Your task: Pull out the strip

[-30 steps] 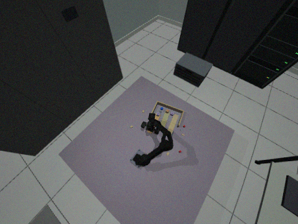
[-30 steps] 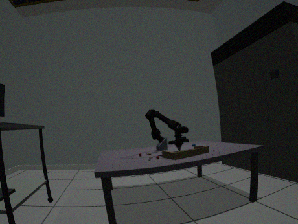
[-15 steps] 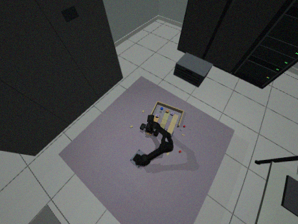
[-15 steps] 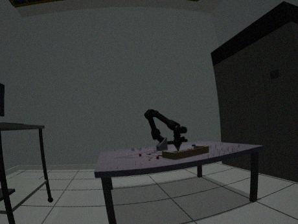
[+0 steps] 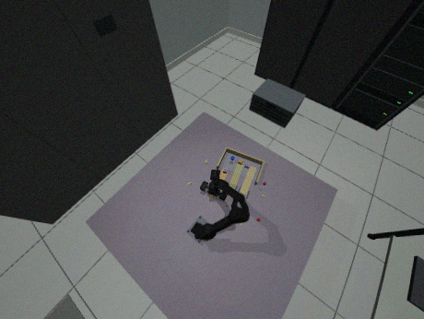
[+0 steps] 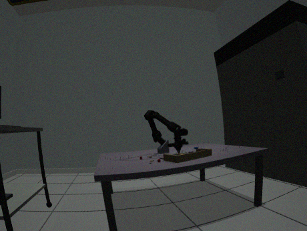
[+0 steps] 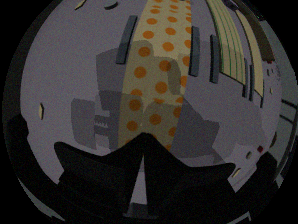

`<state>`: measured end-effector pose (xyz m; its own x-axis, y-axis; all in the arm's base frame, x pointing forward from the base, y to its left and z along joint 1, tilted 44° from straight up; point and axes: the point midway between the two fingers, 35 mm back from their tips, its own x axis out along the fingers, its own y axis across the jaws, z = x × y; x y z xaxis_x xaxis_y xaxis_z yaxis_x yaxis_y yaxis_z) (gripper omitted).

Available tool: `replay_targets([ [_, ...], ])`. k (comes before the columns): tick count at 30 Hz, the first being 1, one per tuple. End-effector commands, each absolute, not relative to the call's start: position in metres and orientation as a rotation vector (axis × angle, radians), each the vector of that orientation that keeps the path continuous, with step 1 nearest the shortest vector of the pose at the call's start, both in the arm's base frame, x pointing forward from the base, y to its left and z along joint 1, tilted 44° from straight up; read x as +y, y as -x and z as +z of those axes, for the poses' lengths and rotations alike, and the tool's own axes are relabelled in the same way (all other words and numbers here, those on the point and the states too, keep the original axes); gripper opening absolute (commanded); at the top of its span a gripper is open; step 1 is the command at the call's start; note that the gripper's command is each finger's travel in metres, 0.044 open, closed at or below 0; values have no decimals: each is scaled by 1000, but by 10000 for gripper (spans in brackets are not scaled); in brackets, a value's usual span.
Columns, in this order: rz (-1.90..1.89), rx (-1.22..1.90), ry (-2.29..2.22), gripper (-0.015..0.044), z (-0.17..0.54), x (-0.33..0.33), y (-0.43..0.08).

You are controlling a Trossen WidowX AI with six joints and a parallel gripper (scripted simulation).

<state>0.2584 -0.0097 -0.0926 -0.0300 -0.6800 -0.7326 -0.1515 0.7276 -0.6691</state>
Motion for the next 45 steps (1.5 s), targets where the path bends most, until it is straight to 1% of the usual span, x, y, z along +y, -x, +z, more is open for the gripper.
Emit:
replay_targets([
  [1,-489,1601,694,0,-94,-15,-244],
  [31,-488,1604,695,0,-87,-19,-200],
  [45,-488,1604,695,0,-87,-19,-199],
])
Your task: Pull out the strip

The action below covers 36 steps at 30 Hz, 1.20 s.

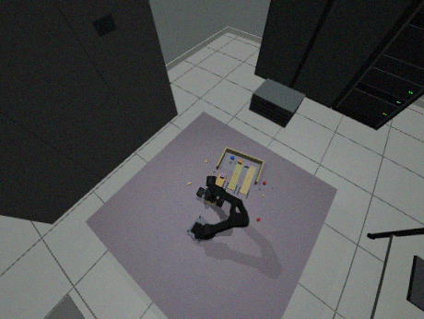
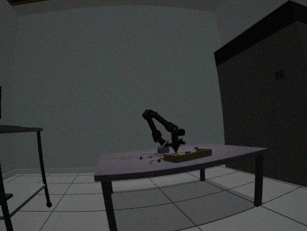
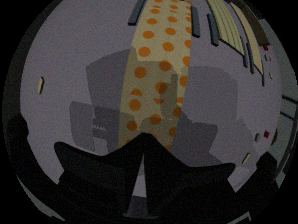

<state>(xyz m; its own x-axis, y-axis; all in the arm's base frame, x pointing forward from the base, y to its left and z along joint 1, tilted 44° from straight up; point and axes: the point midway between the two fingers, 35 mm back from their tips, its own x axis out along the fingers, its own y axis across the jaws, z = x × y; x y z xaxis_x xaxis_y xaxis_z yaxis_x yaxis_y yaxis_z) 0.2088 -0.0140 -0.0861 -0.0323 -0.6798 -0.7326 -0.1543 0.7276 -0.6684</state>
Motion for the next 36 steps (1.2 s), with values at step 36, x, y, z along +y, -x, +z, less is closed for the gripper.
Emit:
replay_targets([
  [36,-456,1617,722,53,-57,15,-216],
])
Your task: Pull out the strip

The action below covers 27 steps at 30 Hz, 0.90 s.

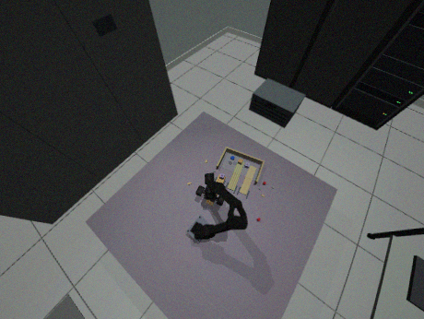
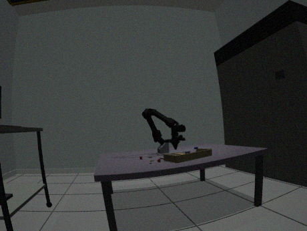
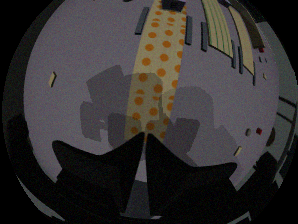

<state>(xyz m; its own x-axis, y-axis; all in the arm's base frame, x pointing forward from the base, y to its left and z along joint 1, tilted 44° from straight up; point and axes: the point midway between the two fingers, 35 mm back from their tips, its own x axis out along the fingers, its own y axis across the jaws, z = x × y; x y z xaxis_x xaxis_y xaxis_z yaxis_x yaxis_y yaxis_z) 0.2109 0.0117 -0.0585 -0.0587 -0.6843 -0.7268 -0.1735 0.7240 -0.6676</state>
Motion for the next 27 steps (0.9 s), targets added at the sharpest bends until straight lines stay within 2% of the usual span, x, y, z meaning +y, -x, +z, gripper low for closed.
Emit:
replay_targets([
  [1,-426,1629,750,79,-57,15,-220],
  [15,-349,1656,822,440,-61,23,-270],
  [27,-350,1653,821,440,-62,30,-311],
])
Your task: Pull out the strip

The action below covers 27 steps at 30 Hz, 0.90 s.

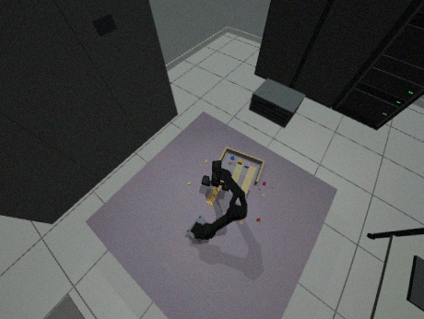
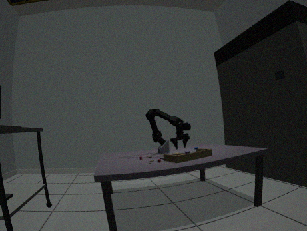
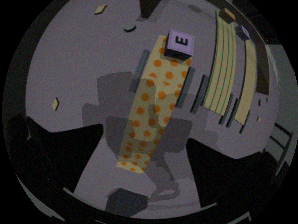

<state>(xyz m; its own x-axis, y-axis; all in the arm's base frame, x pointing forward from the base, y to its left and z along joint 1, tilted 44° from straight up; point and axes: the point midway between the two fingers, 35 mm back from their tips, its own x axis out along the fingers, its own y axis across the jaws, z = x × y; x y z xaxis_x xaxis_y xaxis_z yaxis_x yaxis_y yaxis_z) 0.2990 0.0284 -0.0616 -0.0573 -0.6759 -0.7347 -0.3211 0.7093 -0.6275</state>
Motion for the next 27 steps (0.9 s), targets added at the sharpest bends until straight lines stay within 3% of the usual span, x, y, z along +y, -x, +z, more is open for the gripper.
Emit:
replay_targets([
  [1,-350,1653,821,440,-63,31,-314],
  [27,-352,1647,819,440,-65,43,-405],
])
